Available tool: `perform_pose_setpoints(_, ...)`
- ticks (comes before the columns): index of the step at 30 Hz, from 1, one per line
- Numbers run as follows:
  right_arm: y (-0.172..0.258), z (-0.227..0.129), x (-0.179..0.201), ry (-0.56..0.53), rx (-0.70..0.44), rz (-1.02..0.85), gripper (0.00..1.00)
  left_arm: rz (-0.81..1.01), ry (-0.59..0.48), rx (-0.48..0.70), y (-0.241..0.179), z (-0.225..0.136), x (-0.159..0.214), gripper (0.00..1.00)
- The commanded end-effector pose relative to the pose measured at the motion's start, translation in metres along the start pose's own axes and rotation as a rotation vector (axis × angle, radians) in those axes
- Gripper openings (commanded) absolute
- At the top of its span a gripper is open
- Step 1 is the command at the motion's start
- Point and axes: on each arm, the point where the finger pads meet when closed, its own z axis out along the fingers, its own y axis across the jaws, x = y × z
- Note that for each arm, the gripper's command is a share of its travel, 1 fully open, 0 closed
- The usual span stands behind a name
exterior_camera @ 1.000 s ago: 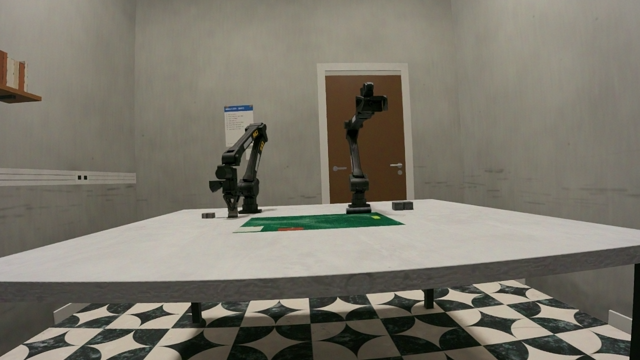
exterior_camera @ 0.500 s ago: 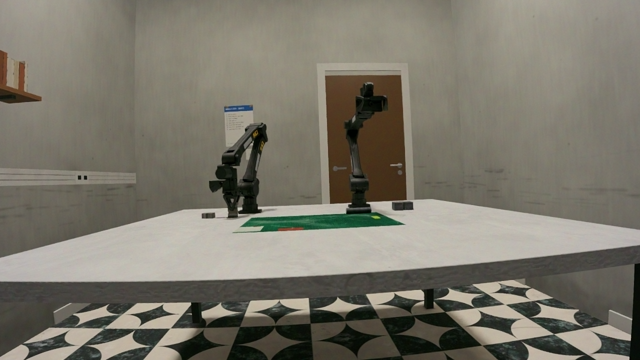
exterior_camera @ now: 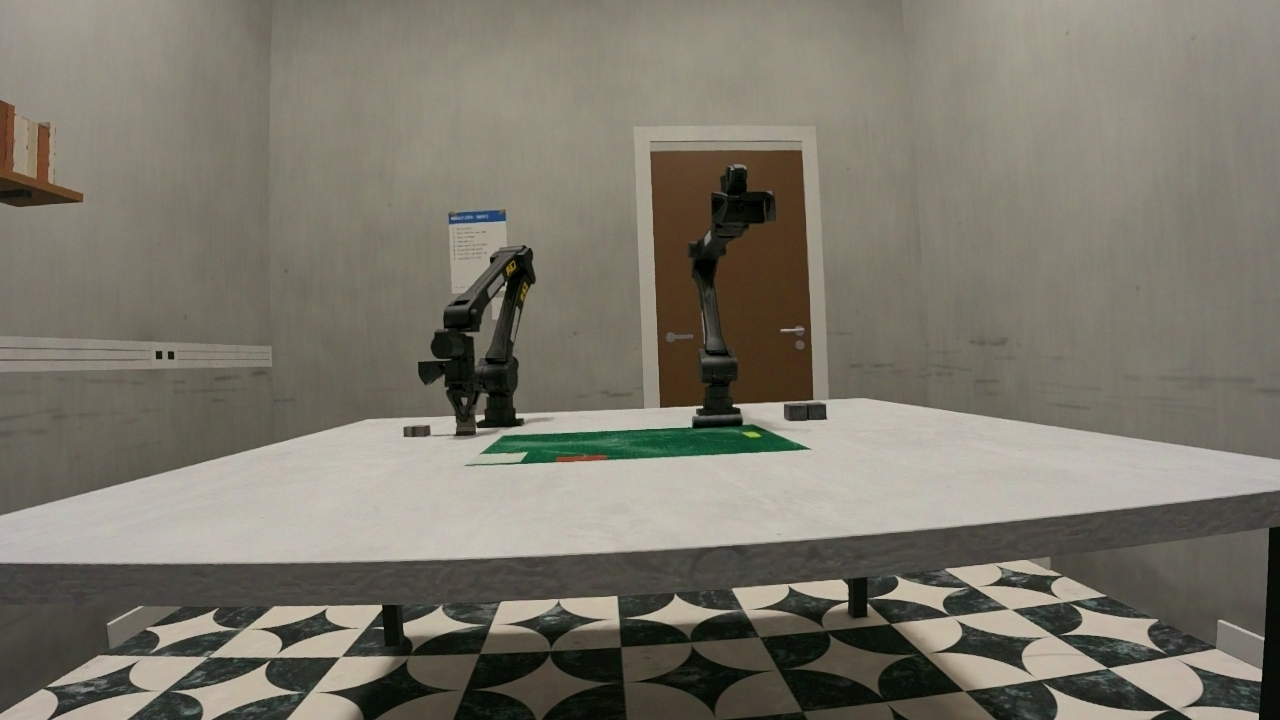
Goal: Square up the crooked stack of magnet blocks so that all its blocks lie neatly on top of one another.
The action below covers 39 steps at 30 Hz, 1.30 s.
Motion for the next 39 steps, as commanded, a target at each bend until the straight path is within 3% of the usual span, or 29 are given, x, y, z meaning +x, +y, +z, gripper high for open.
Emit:
perform_pose_setpoints(1,0.0141,-0.0124,-0.0031,-0.005,-0.023,0.002,0.28,-0.016,-0.048,0.003,-0.0024,-0.0007,-0.0261,1.00)
perform_pose_setpoints(24,0.0141,-0.0124,-0.0031,-0.005,-0.023,0.002,0.27,-0.016,-0.048,0.003,-0.0024,-0.0007,-0.0261,1.00)
perform_pose_setpoints(25,0.0141,-0.0124,-0.0031,-0.005,-0.023,0.002,0.60,-0.016,-0.048,0.003,-0.0024,-0.0007,-0.0261,1.00)
perform_pose_setpoints(39,0.0145,-0.0124,-0.0032,-0.005,-0.025,0.002,0.60,-0.016,-0.048,0.003,-0.0024,-0.0007,-0.0261,1.00)
